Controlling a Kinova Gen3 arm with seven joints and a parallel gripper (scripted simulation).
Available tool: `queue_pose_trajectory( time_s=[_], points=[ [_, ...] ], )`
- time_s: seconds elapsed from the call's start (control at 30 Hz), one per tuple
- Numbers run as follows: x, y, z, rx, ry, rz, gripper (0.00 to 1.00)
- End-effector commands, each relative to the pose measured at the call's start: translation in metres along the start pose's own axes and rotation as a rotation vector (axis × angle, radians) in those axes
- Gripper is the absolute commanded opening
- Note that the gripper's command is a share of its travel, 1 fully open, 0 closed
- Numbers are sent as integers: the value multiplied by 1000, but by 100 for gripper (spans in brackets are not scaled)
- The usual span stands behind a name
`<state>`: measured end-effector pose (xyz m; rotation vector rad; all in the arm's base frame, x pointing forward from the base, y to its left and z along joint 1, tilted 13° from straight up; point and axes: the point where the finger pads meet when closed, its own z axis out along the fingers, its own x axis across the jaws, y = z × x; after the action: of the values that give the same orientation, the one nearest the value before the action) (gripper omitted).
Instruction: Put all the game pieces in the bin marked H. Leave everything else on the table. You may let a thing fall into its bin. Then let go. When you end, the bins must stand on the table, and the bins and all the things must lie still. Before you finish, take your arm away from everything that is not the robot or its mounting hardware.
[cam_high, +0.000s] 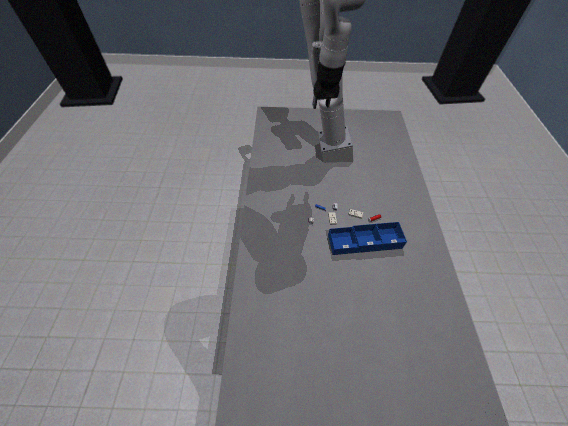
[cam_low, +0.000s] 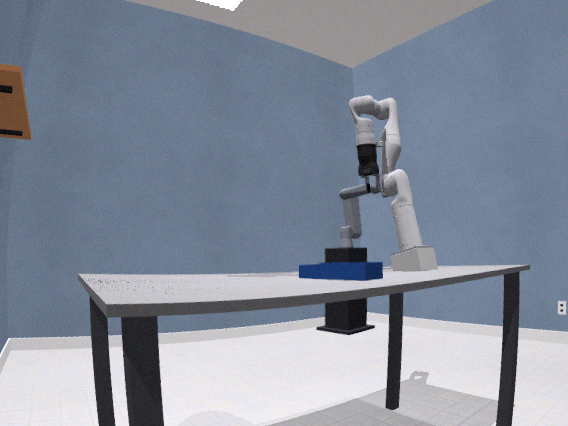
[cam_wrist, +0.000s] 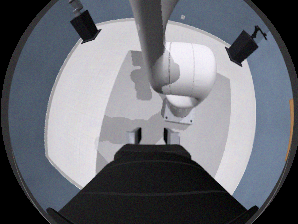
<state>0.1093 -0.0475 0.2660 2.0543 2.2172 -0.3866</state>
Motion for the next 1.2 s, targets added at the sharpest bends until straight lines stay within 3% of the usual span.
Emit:
queue_pose_trajectory(
  time_s=[0.0,0.33,0.47,0.5,0.53,0.67,0.7,0.83,0.9,1.0,1.17],
  points=[
    [-2,0,28,13,-3,12,31],
    [0,7,109,13,-2,10,31],
    [0,7,109,12,-2,8,31],
    [1,15,108,-9,2,53,31],
    [5,25,103,-29,33,37,31],
    [8,46,92,-21,22,37,31],
    [10,57,91,-36,51,84,31],
    [13,83,86,-31,37,64,31],
    [16,103,84,-51,52,97,31],
    [16,107,83,-39,48,96,31],
    [22,144,80,-49,51,129,31]
  ],
)
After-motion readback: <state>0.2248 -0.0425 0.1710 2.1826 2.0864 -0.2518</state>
